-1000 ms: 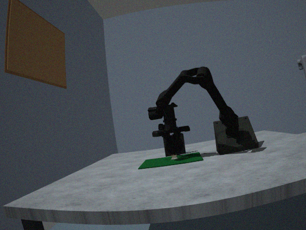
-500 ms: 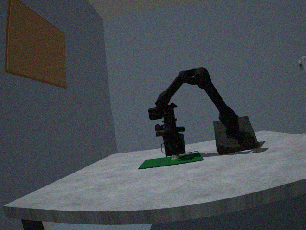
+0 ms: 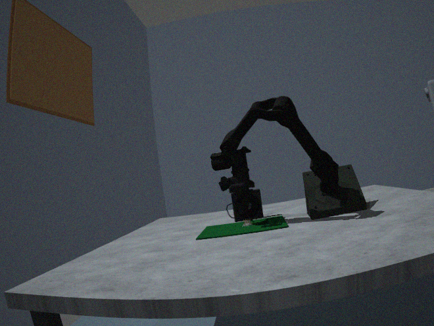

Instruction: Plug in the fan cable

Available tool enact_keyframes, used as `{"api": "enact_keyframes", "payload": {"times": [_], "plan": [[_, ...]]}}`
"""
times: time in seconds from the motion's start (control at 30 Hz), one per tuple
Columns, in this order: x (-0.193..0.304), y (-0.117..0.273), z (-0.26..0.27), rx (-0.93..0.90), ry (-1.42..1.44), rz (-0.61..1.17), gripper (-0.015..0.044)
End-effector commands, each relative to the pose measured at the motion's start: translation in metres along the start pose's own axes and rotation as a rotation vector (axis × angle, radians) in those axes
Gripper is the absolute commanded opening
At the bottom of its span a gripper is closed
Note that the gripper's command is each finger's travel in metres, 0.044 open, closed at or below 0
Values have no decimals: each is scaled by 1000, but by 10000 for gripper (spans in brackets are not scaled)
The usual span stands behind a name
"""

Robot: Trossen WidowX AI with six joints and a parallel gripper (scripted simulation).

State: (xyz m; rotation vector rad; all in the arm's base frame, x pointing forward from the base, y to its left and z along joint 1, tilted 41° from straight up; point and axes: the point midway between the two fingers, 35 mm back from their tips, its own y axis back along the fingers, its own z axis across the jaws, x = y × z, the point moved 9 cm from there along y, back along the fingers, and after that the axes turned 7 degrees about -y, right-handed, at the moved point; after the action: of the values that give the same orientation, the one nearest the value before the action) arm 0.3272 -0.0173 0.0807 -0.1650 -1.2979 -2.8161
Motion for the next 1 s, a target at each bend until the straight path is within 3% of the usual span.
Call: {"api": "enact_keyframes", "payload": {"times": [0.0, 0.97], "plan": [[-1, 1, 0, 4, 22, -4, 0], [9, -5, -3, 4, 23, -3, 0]]}}
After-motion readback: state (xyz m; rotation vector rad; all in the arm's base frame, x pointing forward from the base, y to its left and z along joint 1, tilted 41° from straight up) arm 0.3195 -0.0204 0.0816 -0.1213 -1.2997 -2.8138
